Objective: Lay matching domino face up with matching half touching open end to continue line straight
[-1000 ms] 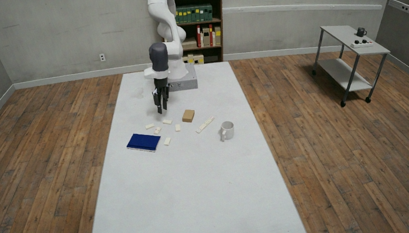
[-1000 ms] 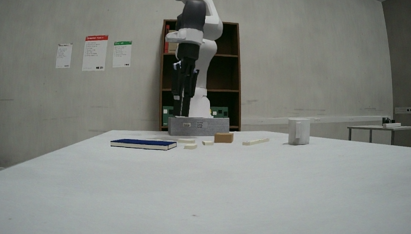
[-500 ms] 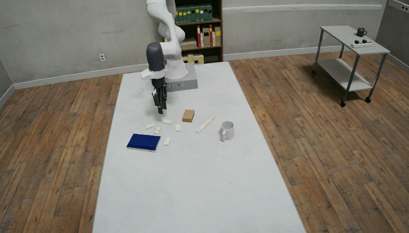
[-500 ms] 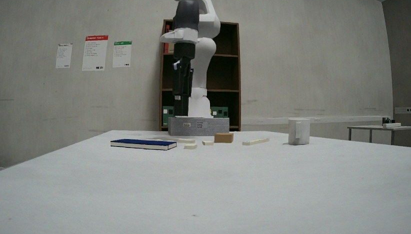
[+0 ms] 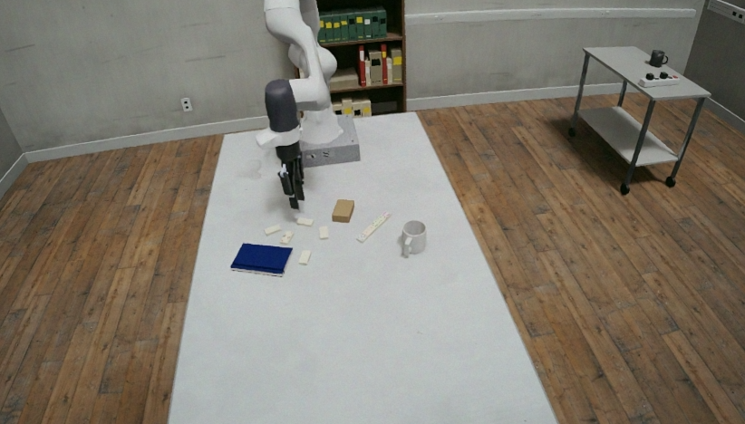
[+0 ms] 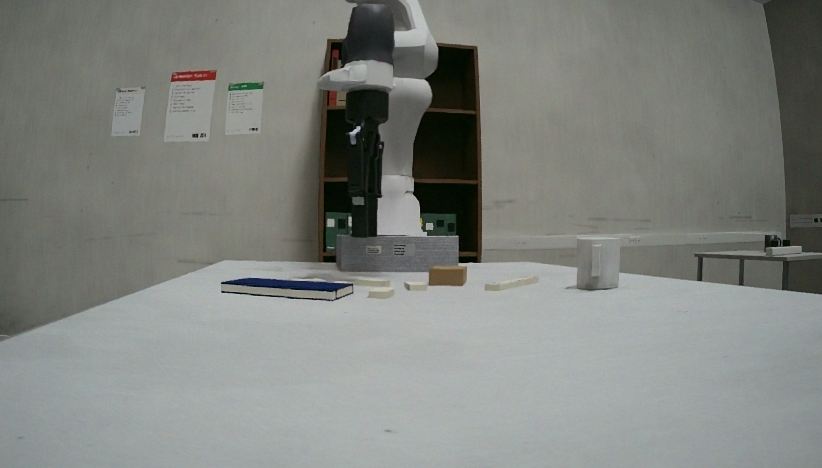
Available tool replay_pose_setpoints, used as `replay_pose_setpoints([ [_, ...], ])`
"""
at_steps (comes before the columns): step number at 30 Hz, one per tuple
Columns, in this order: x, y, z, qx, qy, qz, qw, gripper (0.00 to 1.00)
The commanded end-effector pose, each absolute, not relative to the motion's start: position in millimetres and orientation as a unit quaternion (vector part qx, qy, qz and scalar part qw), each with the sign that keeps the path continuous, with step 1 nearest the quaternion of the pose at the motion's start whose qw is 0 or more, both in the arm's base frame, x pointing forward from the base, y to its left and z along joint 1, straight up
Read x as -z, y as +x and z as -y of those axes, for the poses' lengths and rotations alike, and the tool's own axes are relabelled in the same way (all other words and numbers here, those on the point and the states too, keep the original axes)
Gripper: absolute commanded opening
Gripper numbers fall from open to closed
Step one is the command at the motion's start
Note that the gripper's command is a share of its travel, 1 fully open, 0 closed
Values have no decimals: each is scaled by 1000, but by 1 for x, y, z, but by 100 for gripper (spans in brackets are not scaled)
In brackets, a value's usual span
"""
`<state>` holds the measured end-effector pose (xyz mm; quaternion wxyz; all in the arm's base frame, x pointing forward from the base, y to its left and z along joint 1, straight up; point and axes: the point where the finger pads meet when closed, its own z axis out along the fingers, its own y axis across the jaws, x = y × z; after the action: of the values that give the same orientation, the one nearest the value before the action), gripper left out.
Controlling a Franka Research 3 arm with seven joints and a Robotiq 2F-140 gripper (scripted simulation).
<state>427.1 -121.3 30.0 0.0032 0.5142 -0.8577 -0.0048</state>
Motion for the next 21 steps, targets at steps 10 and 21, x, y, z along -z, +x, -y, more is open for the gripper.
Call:
replay_pose_setpoints([
  [10, -8, 428, 123, 3, 527, 850, 0, 33],
  [21, 12, 428, 123, 3, 527, 850, 0, 33],
])
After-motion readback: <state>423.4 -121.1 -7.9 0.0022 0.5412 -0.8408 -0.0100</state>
